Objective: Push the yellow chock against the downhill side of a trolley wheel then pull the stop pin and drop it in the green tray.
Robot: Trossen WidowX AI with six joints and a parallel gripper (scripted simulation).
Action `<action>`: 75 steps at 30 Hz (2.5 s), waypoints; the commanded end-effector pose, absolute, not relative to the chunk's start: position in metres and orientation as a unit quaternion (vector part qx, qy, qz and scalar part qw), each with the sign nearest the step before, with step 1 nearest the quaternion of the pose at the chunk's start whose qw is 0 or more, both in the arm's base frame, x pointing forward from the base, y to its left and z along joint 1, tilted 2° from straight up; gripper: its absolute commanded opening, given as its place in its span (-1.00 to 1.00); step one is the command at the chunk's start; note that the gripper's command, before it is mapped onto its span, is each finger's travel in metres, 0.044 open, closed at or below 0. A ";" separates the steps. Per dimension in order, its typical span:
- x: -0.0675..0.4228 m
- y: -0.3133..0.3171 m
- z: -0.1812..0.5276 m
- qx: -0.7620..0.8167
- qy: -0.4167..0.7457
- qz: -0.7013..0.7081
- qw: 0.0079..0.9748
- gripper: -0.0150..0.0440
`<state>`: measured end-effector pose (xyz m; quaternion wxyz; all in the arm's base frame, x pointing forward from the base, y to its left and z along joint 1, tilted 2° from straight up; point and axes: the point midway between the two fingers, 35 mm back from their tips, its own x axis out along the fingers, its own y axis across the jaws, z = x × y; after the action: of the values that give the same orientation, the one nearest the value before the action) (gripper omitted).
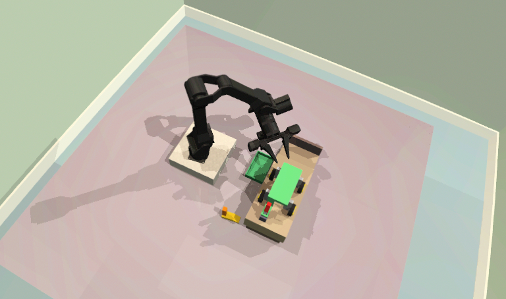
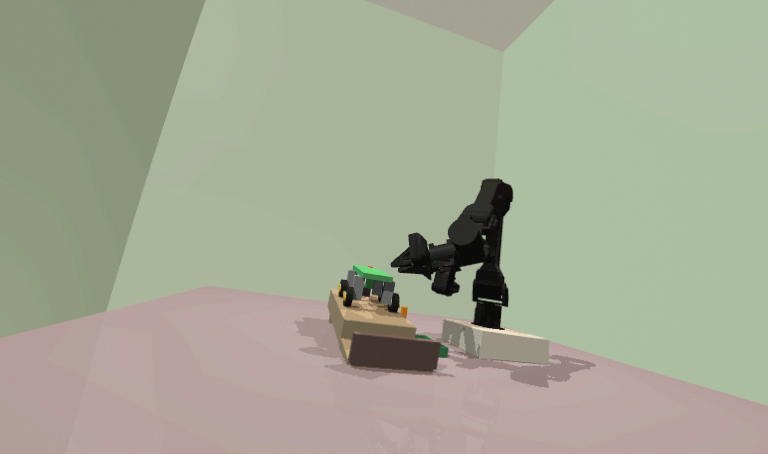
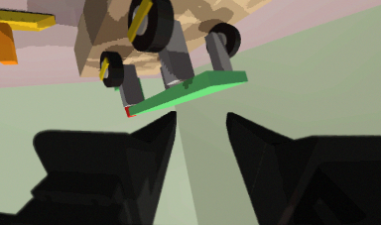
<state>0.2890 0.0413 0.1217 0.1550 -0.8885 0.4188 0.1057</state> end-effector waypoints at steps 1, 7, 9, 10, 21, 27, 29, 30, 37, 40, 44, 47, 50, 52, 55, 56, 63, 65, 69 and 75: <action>0.299 0.022 0.132 -0.860 0.449 0.101 0.222 0.15; 0.313 0.016 0.143 -0.833 0.451 0.085 0.309 0.15; 0.316 0.004 0.145 -0.823 0.463 0.090 0.318 0.15; 0.317 -0.002 0.146 -0.817 0.469 0.092 0.322 0.15; 0.320 -0.071 0.155 -0.762 0.528 0.117 0.356 0.15; 0.315 -0.109 0.161 -0.733 0.553 0.125 0.376 0.15; 0.313 -0.118 0.162 -0.726 0.558 0.129 0.380 0.15; 0.312 -0.121 0.162 -0.724 0.560 0.132 0.380 0.15; 0.289 -0.146 0.147 -0.693 0.580 0.213 0.372 0.15; 0.274 -0.157 0.139 -0.673 0.585 0.256 0.373 0.15; 0.254 -0.168 0.129 -0.644 0.586 0.312 0.379 0.15; 0.238 -0.173 0.123 -0.621 0.583 0.351 0.389 0.15; 0.223 -0.177 0.118 -0.597 0.576 0.388 0.402 0.15; 0.212 -0.178 0.116 -0.581 0.569 0.410 0.413 0.15; 0.197 -0.179 0.113 -0.557 0.555 0.440 0.433 0.15; 0.192 -0.179 0.112 -0.549 0.550 0.450 0.441 0.15; 0.168 -0.176 0.111 -0.506 0.516 0.490 0.487 0.15; 0.168 -0.176 0.111 -0.506 0.516 0.490 0.487 0.15; 0.168 -0.176 0.105 -0.506 0.516 0.490 0.487 0.15; 0.168 -0.178 0.085 -0.506 0.516 0.490 0.487 0.15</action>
<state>0.1692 -0.1785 0.0962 0.4863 -0.5094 0.5181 0.4854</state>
